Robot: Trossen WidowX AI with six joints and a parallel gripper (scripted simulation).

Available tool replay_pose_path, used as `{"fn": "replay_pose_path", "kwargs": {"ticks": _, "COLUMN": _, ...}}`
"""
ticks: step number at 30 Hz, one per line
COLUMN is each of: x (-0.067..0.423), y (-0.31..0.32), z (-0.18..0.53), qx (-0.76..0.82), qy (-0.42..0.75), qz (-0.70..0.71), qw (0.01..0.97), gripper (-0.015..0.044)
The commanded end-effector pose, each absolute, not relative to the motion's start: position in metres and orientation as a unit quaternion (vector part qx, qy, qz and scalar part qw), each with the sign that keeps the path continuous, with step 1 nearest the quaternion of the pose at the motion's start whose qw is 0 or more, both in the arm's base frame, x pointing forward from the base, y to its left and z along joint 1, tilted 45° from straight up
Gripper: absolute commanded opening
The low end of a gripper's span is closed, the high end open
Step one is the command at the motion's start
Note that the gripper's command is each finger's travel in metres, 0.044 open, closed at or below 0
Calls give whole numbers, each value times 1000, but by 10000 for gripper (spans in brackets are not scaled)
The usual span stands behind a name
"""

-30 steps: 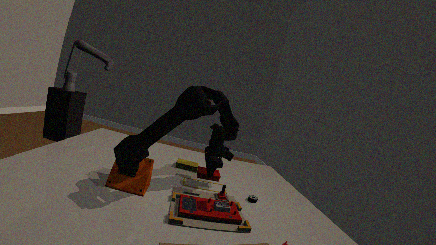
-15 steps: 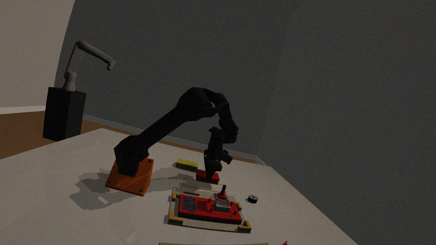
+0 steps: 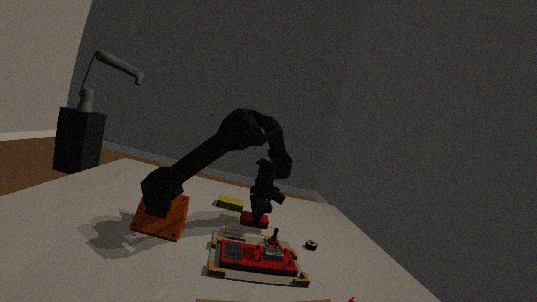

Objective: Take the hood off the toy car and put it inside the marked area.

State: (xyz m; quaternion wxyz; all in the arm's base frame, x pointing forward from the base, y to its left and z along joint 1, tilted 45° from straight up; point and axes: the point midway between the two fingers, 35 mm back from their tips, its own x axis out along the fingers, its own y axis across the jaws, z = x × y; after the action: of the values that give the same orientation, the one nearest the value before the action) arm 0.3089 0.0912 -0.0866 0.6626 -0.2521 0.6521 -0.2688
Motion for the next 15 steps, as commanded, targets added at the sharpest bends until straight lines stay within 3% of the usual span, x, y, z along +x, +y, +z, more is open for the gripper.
{"fn": "replay_pose_path", "kwargs": {"ticks": 1, "x": 308, "y": 89, "z": -88, "qx": -258, "qy": 652, "qz": -268, "qw": 661, "gripper": 0}}
{"fn": "replay_pose_path", "kwargs": {"ticks": 15, "x": 308, "y": 85, "z": -93, "qx": -258, "qy": 652, "qz": -268, "qw": 661, "gripper": 0}}
